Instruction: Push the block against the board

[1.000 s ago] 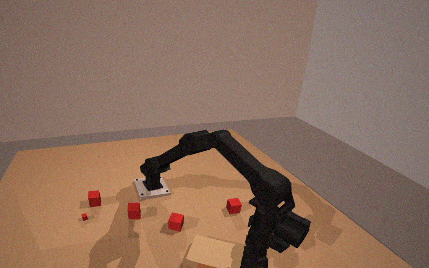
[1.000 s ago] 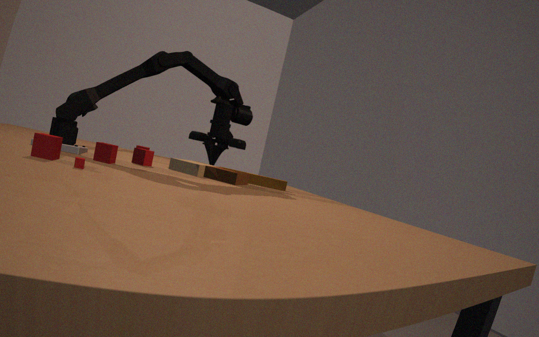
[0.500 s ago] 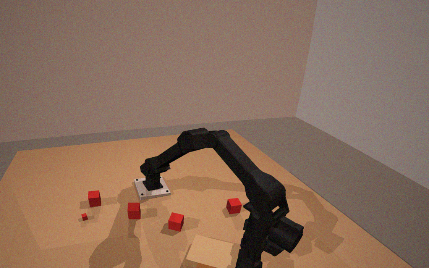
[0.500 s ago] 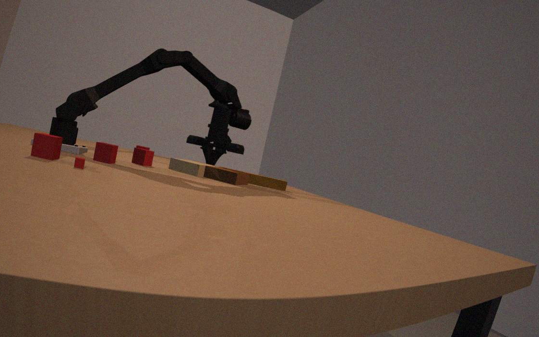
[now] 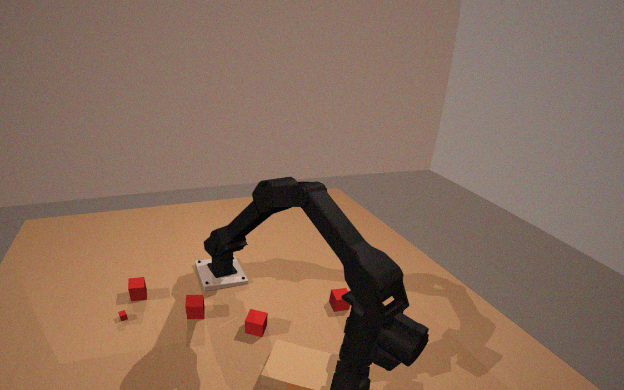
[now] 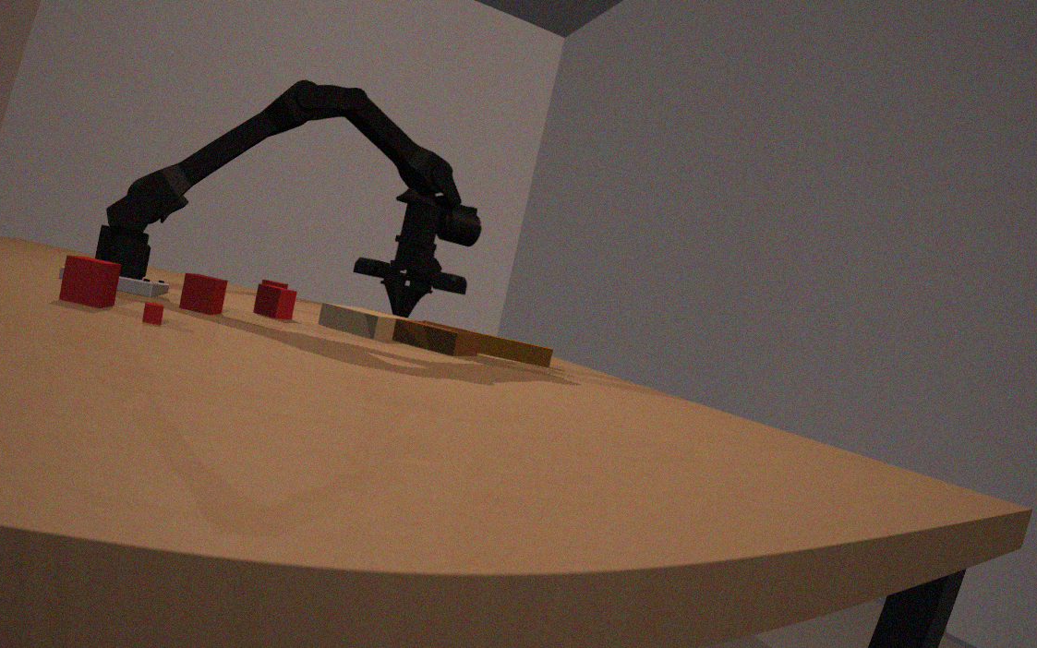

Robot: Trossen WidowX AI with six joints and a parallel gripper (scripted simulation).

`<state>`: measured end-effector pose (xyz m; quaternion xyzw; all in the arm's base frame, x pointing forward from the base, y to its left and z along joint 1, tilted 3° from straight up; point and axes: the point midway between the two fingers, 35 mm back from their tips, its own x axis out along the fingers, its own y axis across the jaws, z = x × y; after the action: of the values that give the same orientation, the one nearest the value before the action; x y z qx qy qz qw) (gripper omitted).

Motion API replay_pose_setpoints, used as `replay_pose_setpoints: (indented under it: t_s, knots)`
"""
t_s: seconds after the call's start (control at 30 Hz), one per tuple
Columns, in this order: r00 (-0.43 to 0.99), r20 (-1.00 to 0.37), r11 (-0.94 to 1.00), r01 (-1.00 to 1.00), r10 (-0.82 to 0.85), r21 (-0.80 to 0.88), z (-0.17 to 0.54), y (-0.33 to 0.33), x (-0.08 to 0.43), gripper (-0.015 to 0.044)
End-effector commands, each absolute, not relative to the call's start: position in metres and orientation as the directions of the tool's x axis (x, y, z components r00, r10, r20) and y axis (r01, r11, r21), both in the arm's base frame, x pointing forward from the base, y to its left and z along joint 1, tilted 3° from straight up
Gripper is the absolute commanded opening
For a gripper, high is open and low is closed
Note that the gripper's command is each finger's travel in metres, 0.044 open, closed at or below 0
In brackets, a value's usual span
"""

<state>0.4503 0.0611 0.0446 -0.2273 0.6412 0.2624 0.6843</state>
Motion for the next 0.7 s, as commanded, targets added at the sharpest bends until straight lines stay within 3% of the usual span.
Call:
replay_pose_setpoints:
  t_s: [0.0, 0.67]
  knots:
    - [0.022, -0.998, 0.756, -0.654, 0.06, 0.031, 0.039, 0.059, 0.447, 0.0]
    - [0.025, -0.998, 0.756, -0.654, 0.062, 0.031, 0.042, 0.079, 0.473, 0.0]
